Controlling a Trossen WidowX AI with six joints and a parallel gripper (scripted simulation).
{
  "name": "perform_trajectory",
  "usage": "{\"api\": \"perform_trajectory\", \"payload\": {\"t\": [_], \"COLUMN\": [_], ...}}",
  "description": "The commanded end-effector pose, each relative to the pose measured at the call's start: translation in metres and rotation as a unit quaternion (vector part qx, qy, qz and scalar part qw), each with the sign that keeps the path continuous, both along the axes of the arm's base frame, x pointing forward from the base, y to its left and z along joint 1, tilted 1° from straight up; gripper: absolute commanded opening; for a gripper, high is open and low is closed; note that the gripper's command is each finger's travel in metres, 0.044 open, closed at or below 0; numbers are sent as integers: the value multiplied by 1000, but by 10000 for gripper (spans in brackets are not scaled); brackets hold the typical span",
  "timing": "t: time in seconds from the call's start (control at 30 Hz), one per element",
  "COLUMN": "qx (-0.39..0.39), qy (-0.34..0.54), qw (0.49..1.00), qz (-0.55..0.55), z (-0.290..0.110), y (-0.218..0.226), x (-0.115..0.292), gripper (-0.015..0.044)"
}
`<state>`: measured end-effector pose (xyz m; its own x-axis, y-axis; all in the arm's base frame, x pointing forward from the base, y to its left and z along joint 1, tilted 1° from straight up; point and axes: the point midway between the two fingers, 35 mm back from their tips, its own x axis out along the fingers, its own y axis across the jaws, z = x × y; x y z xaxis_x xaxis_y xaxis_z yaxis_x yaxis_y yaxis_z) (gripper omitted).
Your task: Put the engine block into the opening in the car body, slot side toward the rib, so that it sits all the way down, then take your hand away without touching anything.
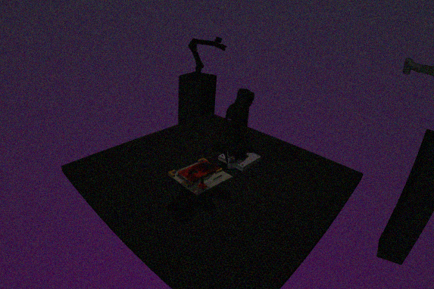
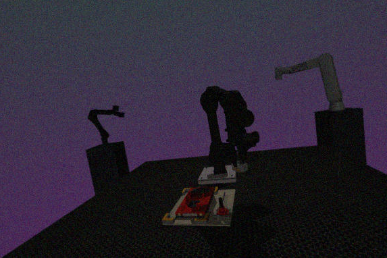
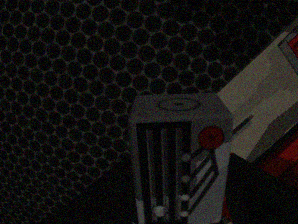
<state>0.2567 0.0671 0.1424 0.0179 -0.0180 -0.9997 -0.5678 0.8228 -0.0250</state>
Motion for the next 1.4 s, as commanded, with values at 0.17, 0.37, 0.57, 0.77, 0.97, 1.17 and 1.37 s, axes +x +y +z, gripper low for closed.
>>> {"api": "perform_trajectory", "payload": {"t": [0.17, 0.37, 0.57, 0.77, 0.97, 1.17, 1.37], "qx": [2, 3, 4, 5, 4, 4, 4], "qy": [-3, -3, -4, -4, -7, -9, -10], "qw": [1000, 999, 997, 994, 990, 985, 978], "qz": [-11, -44, -76, -108, -140, -173, -209], "z": [13, 8, 3, -1, -7, -13, -20], "y": [-3, -15, -29, -43, -58, -74, -90], "x": [-1, 7, 15, 21, 29, 34, 39], "gripper": [0, 0, 0, 0, 0, 0, 0]}}
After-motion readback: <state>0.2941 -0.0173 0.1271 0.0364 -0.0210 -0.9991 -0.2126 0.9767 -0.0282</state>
